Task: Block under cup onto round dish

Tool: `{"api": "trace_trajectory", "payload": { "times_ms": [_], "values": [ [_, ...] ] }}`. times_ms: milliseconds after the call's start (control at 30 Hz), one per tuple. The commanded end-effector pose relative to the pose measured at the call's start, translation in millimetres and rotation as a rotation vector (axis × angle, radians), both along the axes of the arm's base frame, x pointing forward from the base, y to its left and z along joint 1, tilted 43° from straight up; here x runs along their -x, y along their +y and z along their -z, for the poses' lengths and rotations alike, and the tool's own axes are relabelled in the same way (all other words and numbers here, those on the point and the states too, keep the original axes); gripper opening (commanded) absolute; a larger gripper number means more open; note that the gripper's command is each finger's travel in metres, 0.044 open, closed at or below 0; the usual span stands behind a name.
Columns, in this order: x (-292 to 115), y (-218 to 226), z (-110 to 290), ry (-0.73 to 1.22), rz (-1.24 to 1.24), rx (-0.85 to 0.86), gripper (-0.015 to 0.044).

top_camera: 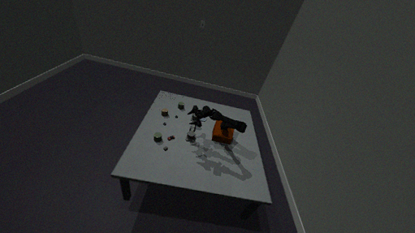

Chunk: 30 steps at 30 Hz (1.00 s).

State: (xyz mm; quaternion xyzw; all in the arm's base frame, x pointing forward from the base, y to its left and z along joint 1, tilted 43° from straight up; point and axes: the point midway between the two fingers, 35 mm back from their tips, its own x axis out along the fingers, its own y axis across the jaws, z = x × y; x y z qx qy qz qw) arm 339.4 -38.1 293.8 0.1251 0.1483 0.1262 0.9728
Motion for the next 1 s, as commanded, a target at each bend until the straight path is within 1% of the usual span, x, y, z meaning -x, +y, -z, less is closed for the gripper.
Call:
{"api": "trace_trajectory", "payload": {
  "times_ms": [0, 167, 267, 500, 667, 733, 967],
  "values": [
    [14, -31, 53, 0.139, 0.034, 0.003, 0.0440],
    [40, -59, 105, 0.275, 0.066, -0.030, 0.0440],
    [63, -72, 136, 0.351, 0.079, -0.074, 0.0440],
    [119, -81, 191, 0.457, 0.107, -0.241, 0.0440],
    [154, -74, 213, 0.462, 0.138, -0.393, 0.0440],
    [162, -71, 217, 0.454, 0.149, -0.435, 0.0440],
    [162, -70, 217, 0.453, 0.146, -0.436, 0.0440]
  ]
}}
